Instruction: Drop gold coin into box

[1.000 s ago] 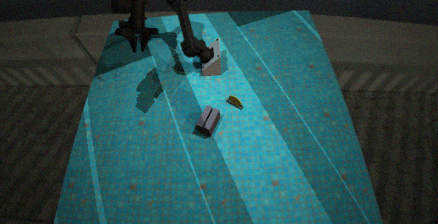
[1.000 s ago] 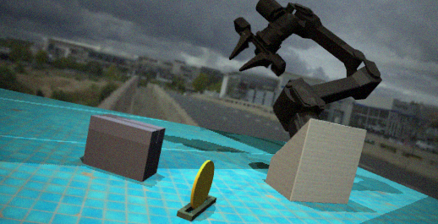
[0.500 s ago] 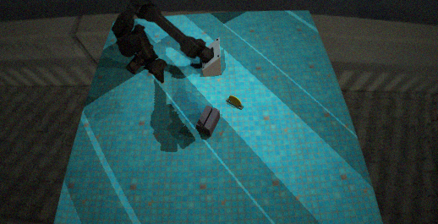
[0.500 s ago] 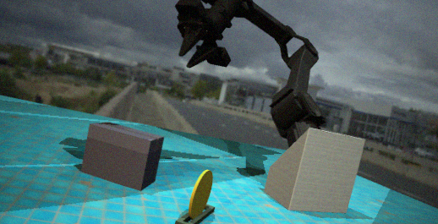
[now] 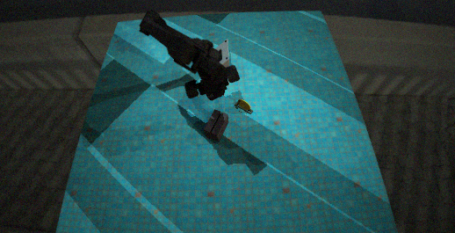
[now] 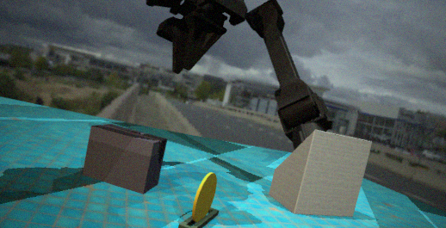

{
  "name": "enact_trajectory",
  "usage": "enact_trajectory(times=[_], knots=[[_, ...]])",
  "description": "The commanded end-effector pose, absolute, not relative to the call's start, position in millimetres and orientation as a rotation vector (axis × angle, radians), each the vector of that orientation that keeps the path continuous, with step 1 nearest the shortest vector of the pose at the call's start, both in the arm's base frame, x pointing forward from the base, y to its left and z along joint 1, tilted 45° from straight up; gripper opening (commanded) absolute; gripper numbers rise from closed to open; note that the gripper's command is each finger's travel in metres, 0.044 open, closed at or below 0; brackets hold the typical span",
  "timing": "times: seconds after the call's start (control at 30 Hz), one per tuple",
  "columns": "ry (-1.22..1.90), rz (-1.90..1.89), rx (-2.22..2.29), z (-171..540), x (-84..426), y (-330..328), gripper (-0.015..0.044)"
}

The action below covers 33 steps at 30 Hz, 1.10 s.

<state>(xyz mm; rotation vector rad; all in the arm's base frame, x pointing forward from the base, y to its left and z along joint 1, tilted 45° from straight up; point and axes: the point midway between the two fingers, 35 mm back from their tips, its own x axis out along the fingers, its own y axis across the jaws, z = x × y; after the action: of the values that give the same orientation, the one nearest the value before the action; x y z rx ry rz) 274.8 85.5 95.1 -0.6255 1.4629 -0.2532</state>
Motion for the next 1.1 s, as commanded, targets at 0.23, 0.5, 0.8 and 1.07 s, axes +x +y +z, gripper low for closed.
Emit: enact_trajectory(times=[0.23, 0.5, 0.8, 1.07], knots=[[1.722, 0.109, -1.273, -22, 239, 135, 0.0161], [1.722, 0.109, -1.273, -21, 238, 130, 0.0161], [1.721, 0.108, -1.274, -45, 237, 106, 0.0161], [1.722, 0.107, -1.274, -55, 237, 94, 0.0161]])
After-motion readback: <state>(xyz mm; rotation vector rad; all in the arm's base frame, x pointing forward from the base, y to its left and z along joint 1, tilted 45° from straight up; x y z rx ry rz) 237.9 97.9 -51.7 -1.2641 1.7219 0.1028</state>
